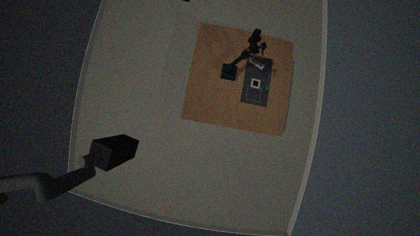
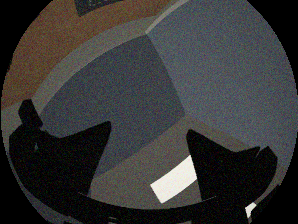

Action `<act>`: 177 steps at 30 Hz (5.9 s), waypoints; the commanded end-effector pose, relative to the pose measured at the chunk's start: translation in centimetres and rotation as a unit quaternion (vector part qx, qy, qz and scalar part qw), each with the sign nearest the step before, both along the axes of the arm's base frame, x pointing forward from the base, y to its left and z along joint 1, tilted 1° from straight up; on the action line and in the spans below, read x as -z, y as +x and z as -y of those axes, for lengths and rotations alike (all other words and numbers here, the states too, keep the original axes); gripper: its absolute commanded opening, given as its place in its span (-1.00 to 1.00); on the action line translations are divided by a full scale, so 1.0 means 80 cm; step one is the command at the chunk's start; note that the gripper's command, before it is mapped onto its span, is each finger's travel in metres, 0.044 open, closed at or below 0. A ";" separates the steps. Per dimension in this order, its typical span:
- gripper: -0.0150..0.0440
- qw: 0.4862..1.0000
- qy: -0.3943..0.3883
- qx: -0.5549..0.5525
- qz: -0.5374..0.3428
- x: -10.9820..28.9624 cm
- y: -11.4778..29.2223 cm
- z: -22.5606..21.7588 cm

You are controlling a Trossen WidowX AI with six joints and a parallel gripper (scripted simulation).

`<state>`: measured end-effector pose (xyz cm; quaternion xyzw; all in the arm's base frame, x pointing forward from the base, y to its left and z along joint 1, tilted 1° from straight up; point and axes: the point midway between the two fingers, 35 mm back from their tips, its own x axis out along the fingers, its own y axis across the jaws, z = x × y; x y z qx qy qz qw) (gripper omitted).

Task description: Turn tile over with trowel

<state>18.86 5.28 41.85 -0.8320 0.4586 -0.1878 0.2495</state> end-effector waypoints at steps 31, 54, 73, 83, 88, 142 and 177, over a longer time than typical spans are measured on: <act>-0.49 1.000 0.000 0.000 0.000 0.000 0.000 0.000; -0.15 1.000 0.000 0.000 0.000 0.000 0.000 0.000; -0.49 1.000 0.000 0.000 0.000 0.000 0.000 0.000; -0.06 1.000 0.000 0.000 0.000 0.000 0.000 0.000; 0.38 0.999 0.023 0.003 0.040 -0.005 -0.011 0.006; 0.42 0.629 0.680 -0.110 0.360 -0.032 -0.042 0.171; 0.42 0.362 0.881 0.225 0.206 0.131 0.202 0.052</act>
